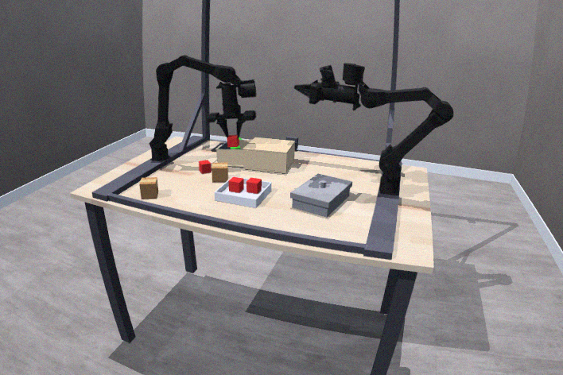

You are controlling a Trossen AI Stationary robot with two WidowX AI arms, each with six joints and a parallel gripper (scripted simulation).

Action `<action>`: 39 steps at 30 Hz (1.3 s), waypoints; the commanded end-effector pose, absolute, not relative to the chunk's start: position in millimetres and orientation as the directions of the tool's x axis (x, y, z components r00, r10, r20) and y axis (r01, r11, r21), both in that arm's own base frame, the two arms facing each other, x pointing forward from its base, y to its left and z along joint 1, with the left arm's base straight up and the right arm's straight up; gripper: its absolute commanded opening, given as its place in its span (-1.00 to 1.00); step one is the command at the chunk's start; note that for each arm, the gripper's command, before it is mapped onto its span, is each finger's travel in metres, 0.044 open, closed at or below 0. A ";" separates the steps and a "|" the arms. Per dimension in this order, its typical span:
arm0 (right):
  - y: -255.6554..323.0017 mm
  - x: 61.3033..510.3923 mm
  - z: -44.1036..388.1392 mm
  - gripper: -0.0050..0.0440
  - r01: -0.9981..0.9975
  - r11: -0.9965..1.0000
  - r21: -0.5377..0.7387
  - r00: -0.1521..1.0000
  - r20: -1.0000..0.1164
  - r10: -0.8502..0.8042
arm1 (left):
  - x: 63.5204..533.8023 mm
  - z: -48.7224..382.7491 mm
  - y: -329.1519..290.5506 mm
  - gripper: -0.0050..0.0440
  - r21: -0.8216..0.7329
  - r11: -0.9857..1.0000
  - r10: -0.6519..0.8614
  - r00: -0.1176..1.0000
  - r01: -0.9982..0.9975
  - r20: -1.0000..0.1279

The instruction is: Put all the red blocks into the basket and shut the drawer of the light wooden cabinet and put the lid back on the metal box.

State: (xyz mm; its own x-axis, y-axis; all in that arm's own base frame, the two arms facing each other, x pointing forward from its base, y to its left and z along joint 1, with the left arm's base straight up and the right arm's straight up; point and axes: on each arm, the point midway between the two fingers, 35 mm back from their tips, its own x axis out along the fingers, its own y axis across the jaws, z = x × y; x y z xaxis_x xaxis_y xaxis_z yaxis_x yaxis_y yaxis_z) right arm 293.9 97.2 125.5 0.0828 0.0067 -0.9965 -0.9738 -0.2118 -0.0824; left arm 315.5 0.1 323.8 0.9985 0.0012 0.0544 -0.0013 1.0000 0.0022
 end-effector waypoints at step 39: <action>63.0 369.2 177.3 -1.00 -0.906 0.412 -0.096 0.109 -0.994 0.007 | 314.1 329.1 -2.5 -1.00 0.008 1.000 -0.010 0.998 0.009 0.070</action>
